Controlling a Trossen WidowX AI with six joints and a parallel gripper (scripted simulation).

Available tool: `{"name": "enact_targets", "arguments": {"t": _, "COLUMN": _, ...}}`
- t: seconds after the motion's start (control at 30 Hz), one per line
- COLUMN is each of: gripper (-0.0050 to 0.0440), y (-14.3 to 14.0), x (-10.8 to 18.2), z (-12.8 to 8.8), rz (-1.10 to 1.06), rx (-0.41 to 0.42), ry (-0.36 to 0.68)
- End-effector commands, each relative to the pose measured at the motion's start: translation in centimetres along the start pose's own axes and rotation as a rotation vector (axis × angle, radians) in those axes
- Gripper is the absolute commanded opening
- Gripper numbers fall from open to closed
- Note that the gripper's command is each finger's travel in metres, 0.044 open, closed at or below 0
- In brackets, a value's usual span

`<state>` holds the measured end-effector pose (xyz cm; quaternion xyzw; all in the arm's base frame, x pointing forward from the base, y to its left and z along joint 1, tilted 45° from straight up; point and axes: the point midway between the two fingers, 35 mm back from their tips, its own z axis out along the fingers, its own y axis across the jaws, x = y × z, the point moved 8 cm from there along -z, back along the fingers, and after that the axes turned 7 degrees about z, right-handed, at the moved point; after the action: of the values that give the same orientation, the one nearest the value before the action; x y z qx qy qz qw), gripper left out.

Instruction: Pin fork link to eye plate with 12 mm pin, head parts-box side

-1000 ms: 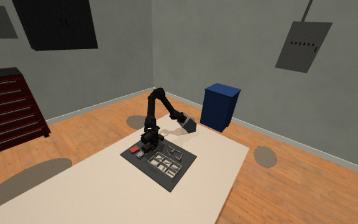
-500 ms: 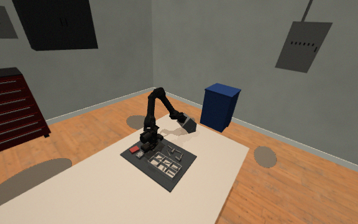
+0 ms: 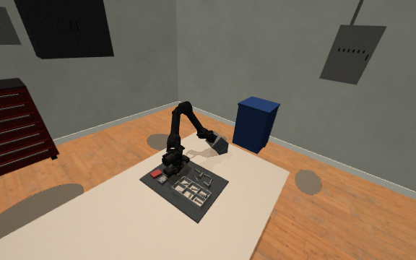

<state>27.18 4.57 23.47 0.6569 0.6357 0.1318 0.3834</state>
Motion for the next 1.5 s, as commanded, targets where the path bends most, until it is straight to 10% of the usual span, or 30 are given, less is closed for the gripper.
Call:
{"name": "enact_targets", "arguments": {"t": 0.0, "gripper": 0.0095, "y": 0.0, "x": 0.0, "z": 0.0, "rz": 0.000, "rx": -0.001, "ry": 0.000}}
{"name": "enact_targets", "arguments": {"t": 1.47, "gripper": 0.0095, "y": 0.1, "x": -0.6, "z": 0.2, "rz": -0.002, "rx": 0.012, "ry": 0.098}}
